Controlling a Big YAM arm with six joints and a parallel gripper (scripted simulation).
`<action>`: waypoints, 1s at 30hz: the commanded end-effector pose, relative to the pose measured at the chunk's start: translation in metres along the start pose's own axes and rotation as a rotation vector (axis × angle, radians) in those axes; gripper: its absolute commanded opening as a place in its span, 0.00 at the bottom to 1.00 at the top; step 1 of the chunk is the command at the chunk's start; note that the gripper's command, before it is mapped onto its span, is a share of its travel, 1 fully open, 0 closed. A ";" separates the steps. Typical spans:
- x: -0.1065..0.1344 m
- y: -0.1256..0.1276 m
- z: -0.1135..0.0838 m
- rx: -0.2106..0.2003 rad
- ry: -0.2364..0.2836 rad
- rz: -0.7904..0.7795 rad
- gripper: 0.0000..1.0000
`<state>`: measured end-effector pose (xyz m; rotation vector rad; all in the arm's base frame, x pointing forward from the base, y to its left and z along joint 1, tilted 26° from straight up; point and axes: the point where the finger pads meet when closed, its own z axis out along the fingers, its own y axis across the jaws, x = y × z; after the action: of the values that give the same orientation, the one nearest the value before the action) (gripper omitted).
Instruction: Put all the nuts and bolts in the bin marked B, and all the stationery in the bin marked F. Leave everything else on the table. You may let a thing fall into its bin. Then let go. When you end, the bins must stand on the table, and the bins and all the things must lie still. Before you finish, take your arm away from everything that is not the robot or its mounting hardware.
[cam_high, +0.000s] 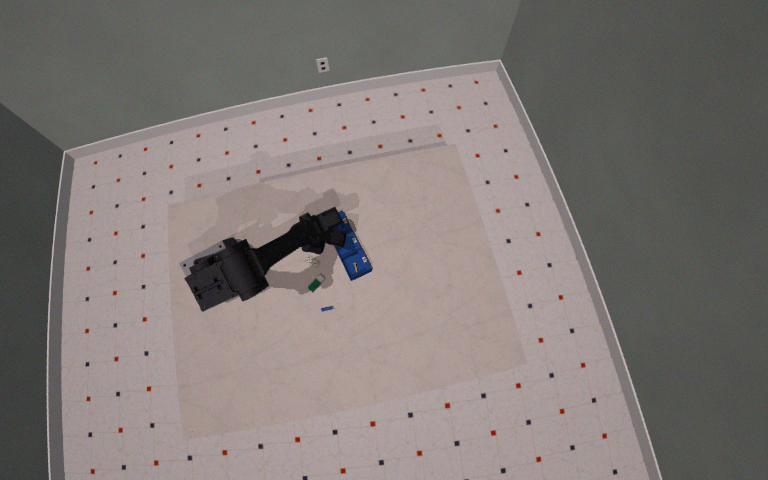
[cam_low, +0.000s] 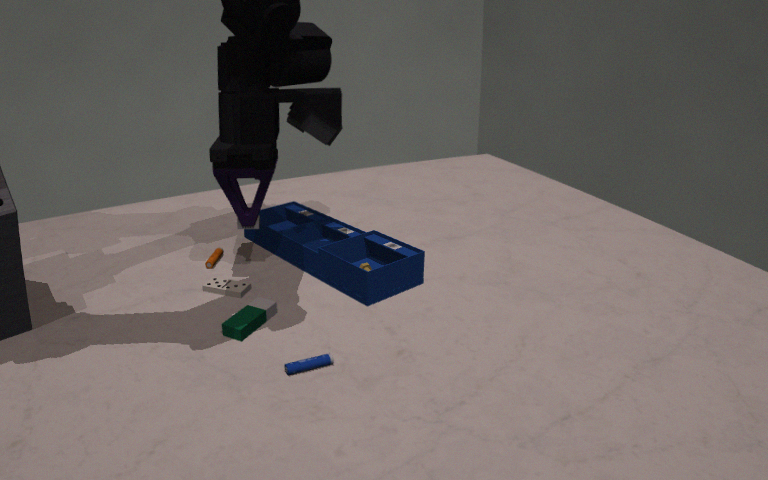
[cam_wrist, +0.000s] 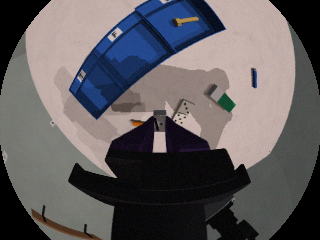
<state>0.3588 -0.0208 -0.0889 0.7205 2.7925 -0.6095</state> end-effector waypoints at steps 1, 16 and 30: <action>-0.018 0.012 -0.011 -0.021 -0.031 0.017 0.09; -0.012 0.008 -0.007 -0.017 -0.024 0.010 0.09; -0.012 0.007 -0.007 -0.016 -0.024 0.010 0.09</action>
<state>0.3599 -0.0206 -0.0885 0.7209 2.7913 -0.6084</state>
